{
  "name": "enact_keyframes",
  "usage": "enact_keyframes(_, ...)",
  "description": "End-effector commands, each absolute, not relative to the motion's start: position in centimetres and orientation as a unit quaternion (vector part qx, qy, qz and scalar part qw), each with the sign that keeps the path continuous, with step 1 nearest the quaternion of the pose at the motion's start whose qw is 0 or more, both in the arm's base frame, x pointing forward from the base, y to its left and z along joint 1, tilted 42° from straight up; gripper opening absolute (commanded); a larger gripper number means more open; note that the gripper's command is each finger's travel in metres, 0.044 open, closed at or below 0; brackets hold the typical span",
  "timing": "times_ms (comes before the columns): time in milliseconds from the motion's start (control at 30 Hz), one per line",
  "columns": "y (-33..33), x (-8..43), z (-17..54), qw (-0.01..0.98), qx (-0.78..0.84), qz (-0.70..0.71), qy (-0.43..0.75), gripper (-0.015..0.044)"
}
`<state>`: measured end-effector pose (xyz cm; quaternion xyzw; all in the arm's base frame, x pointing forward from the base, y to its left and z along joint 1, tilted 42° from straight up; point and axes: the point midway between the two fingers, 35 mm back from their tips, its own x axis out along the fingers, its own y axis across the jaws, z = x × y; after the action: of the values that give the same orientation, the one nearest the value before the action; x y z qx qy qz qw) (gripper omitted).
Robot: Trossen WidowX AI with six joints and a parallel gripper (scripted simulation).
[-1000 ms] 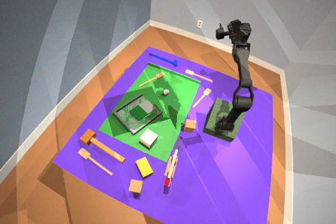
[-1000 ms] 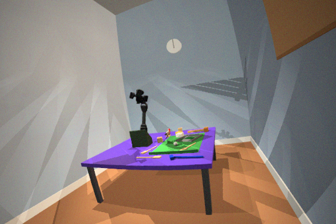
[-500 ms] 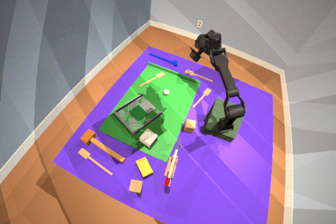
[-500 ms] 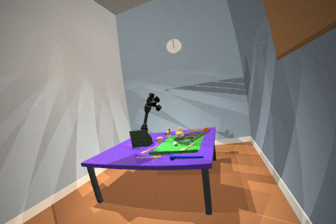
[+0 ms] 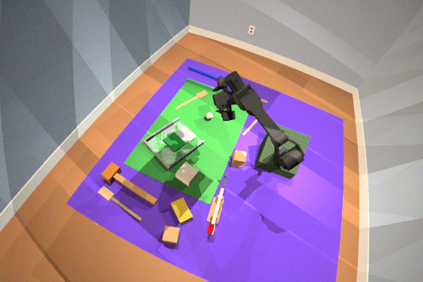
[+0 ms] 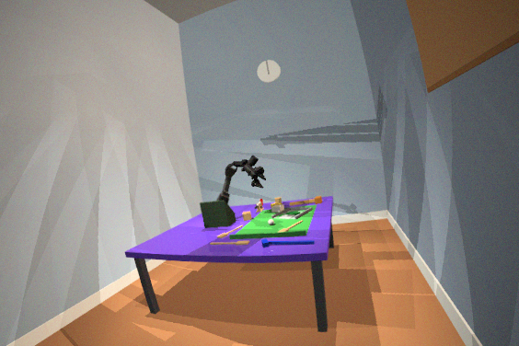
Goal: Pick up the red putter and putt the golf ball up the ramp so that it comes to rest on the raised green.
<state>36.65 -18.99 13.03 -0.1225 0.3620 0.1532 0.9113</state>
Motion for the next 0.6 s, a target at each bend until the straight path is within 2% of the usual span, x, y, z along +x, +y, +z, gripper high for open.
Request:
enact_keyframes(0,-11.3,36.1,13.3,0.885,-0.156,0.275,0.343,0.044)
enact_keyframes(333,4.2,30.2,14.6,0.782,-0.208,0.528,0.259,0.044)
enact_keyframes(567,11.3,24.4,15.8,0.698,-0.218,0.656,0.186,0.044)
